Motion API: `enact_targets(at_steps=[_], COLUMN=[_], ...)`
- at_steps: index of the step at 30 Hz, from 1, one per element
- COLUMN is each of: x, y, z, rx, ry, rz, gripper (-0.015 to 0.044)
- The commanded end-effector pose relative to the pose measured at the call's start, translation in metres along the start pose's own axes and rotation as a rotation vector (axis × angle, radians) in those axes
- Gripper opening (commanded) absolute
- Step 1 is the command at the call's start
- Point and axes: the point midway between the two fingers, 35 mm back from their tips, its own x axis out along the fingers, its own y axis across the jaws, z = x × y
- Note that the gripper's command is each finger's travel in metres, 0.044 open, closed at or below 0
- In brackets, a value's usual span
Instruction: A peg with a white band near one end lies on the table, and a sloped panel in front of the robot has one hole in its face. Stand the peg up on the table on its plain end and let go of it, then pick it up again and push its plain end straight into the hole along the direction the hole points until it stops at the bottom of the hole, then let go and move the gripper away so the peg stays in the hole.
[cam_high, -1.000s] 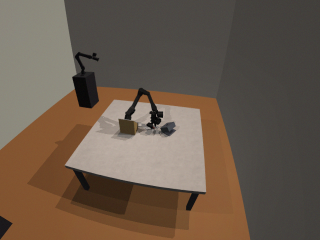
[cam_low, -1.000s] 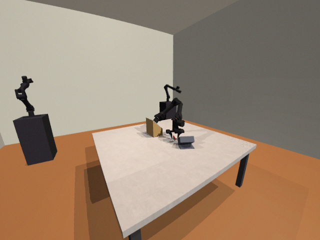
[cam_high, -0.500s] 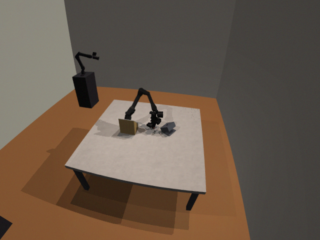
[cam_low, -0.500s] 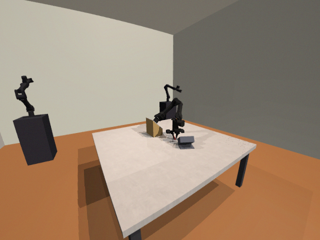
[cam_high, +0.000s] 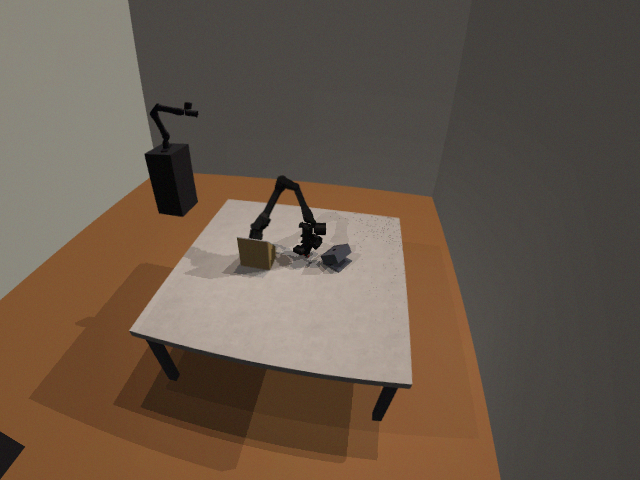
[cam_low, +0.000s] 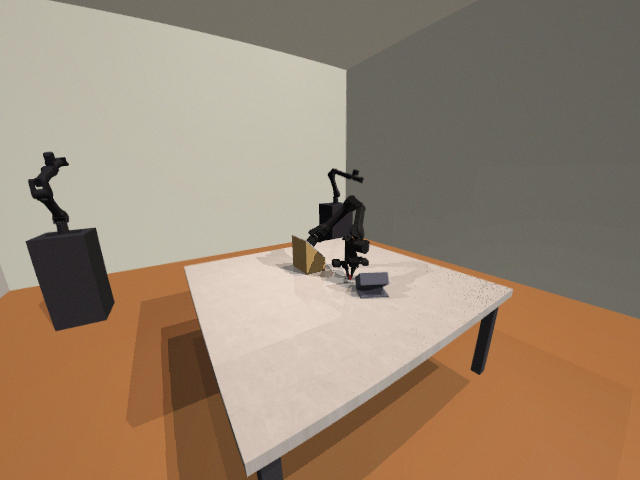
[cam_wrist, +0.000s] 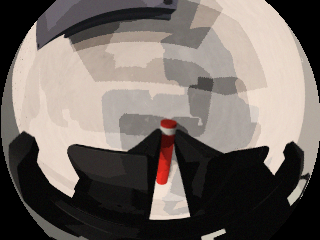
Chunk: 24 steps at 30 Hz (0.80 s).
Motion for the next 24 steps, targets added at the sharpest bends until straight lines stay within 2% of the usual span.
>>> enact_targets(at_steps=[1, 24], x=[-0.002, -0.014], y=[0.0, 0.0], z=[-0.001, -0.01], rx=[0.0, 0.001], ry=[-0.027, -0.227], rz=[-0.002, -0.003], gripper=[0.0051, 0.0051])
